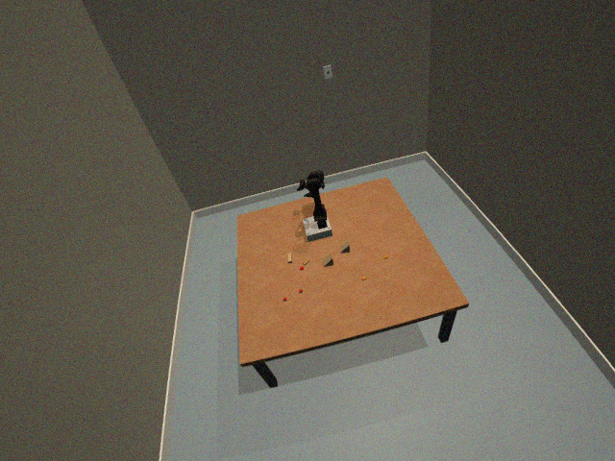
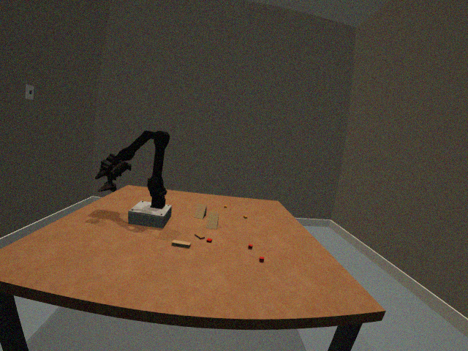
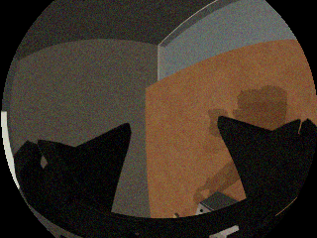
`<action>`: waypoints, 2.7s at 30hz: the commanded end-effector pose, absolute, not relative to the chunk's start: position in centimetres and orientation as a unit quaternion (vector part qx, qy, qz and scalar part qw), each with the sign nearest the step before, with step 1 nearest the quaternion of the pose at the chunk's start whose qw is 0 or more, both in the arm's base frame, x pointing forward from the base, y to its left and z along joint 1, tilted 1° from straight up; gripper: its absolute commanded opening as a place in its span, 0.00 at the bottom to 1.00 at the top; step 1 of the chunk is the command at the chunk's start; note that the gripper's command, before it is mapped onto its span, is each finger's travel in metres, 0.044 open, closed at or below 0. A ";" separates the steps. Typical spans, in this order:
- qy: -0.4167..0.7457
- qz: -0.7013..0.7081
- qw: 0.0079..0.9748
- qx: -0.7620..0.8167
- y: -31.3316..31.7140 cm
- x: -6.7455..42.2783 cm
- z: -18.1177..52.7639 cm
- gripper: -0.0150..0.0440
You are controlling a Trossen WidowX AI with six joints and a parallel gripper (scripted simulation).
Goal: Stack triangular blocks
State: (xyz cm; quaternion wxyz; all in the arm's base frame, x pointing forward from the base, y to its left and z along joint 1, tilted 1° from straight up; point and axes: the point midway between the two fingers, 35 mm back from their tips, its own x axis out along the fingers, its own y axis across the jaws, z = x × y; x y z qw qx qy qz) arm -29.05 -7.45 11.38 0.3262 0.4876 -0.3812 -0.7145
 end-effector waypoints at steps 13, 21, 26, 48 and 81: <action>-0.595 -0.664 -0.096 0.443 12.3 -27.8 8.3 1.00; -0.709 -0.519 -0.346 0.329 23.4 -19.3 6.7 1.00; -0.741 -0.417 -0.473 0.230 28.1 -12.2 6.2 1.00; -0.633 0.253 -0.695 -0.228 21.7 21.6 6.0 1.00; -0.356 0.602 -0.587 -0.409 2.7 31.3 5.6 1.00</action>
